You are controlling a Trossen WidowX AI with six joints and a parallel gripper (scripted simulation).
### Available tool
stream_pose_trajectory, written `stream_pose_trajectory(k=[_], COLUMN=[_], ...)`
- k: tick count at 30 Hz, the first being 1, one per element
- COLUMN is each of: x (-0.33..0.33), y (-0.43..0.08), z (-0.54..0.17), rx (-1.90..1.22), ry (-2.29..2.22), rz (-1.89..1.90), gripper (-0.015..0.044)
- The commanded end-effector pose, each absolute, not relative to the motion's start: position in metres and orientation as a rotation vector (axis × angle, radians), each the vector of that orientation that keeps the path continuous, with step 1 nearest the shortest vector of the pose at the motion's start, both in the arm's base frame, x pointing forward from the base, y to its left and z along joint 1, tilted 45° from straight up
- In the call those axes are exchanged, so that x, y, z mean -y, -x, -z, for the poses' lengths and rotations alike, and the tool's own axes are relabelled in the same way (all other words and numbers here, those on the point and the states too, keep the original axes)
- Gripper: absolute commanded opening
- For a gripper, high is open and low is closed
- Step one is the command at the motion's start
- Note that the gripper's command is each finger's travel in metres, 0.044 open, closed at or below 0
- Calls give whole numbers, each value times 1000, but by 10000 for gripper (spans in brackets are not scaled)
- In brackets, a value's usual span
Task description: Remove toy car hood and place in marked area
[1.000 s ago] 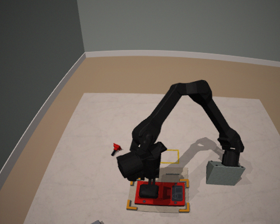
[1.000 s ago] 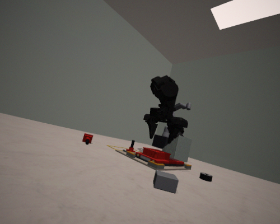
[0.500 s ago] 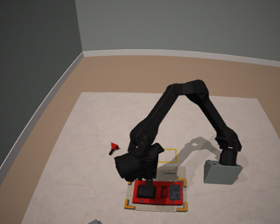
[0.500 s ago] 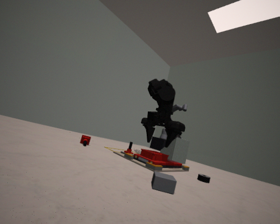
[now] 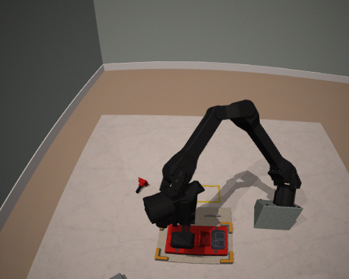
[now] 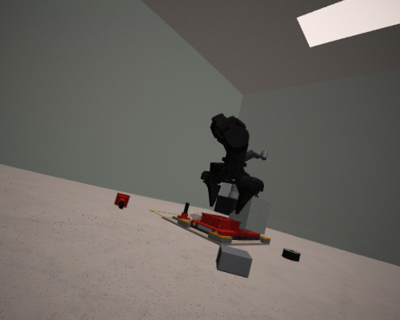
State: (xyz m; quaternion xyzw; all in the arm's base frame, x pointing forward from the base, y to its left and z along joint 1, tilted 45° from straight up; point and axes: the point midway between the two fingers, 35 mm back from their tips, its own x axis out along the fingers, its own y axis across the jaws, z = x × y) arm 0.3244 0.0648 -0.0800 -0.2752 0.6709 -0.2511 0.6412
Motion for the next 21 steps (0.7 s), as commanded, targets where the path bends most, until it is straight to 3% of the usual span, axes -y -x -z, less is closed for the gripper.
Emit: stream_pose_trajectory(k=[1,21], x=[-63,-55], y=[-324,-323], z=[82,91], rx=[-1530,-1530], ry=[634,635], rz=[571,571], gripper=[440,440])
